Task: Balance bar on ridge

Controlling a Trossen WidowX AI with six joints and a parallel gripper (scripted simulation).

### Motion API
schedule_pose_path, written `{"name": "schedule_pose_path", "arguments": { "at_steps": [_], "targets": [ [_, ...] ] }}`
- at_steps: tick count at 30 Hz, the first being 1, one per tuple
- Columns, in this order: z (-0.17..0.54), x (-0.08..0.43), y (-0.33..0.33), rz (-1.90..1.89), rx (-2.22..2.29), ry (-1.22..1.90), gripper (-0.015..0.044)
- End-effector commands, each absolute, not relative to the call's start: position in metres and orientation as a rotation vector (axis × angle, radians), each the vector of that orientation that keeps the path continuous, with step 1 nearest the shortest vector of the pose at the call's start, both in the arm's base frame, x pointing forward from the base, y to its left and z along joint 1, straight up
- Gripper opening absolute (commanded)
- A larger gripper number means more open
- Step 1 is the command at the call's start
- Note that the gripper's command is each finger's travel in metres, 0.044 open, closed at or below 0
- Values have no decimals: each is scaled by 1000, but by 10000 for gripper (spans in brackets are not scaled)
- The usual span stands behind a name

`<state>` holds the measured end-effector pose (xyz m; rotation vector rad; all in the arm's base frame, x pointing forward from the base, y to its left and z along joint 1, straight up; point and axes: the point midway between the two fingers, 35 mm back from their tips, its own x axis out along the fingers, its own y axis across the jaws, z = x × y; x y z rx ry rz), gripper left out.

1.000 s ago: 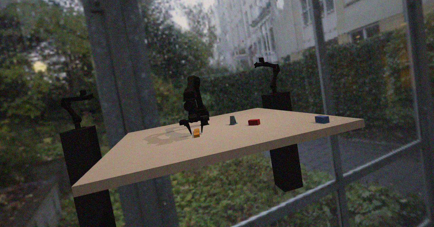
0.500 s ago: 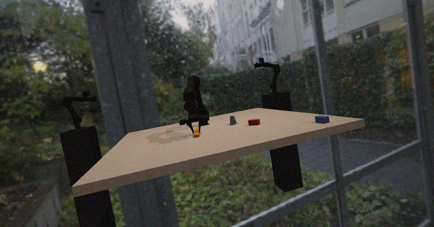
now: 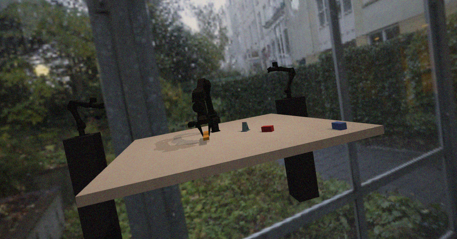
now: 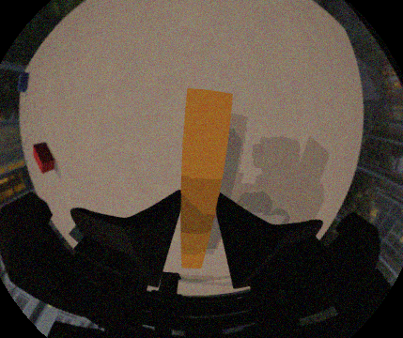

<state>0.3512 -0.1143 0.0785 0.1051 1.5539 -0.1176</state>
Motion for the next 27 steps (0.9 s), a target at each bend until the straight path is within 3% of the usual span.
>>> {"name": "schedule_pose_path", "arguments": {
  "at_steps": [1, 27],
  "targets": [
    [93, 354, -115, -117, 102, 1538, 0],
    [159, 347, -112, -113, 101, 1539, 0]
  ]
}}
